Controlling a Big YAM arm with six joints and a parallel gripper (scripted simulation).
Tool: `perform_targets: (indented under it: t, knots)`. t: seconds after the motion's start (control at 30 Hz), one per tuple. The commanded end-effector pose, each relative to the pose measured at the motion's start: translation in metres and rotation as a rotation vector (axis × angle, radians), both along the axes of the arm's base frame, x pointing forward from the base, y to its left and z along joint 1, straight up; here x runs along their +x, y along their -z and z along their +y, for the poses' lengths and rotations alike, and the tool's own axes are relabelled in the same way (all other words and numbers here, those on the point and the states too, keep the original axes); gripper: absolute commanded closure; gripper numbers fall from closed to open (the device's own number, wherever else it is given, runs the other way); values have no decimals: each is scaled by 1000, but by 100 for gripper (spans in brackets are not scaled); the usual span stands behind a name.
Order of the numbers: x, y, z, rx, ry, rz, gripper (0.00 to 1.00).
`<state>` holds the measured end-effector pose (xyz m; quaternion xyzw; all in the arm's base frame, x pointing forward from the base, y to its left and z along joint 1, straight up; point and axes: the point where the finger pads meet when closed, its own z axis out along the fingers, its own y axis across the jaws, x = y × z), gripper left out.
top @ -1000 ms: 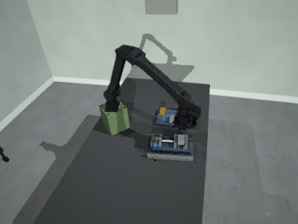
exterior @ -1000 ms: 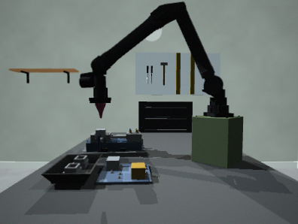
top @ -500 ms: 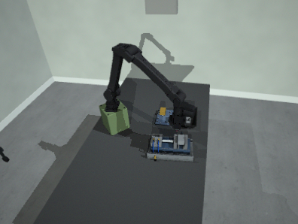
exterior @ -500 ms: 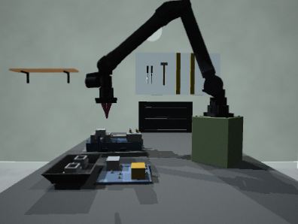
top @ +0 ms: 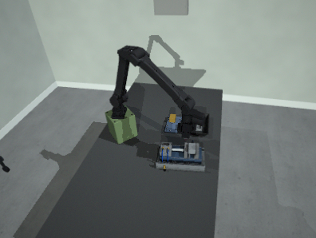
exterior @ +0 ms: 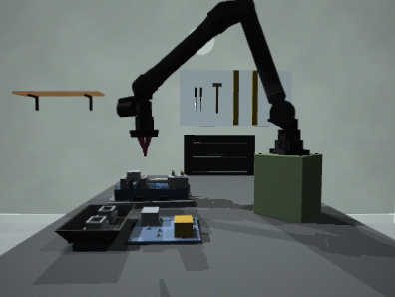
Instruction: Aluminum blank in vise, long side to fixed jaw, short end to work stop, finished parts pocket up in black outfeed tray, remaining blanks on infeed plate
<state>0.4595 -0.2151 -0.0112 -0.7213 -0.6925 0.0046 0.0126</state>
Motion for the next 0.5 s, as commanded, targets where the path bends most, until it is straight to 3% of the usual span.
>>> perform_targets:
  t: [0.0,0.47]
  knots:
    - [28,-35,-8,-35,-21,-81,100]
    - [28,-35,-6,-33,-25,-78,100]
